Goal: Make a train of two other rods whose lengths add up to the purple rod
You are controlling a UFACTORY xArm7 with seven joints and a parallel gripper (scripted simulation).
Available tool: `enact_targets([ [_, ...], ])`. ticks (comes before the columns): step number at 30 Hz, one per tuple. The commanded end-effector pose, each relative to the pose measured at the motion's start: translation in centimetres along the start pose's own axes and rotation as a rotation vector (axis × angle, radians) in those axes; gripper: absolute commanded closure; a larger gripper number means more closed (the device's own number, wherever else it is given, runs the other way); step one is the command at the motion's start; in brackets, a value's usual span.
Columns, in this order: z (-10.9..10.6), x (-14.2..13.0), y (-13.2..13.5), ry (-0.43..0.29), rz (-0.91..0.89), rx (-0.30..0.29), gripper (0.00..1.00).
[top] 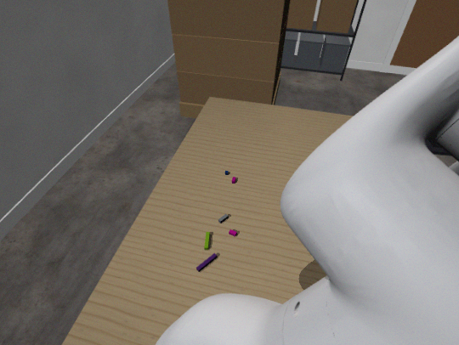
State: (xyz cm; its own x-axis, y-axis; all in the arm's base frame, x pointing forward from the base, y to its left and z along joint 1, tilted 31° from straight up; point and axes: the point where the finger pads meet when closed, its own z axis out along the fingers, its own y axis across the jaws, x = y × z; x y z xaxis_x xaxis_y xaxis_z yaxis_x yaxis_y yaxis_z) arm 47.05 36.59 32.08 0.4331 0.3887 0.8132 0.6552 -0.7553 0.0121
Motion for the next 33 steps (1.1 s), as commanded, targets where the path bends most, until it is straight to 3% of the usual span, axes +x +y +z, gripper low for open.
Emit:
enact_targets([
  [1,-0.2,-1.6,3.4,-0.039,0.041,-0.027,0.00],
  [16,-1.2,-8.3,11.9,-0.169,0.182,-0.102,0.00],
  [19,-1.3,-8.8,12.3,-0.177,0.192,-0.105,0.00],
  [20,-1.6,-10.2,13.7,-0.203,0.222,-0.115,0.00],
  [33,-3.6,-17.0,18.8,-0.309,0.364,-0.143,0.00],
])
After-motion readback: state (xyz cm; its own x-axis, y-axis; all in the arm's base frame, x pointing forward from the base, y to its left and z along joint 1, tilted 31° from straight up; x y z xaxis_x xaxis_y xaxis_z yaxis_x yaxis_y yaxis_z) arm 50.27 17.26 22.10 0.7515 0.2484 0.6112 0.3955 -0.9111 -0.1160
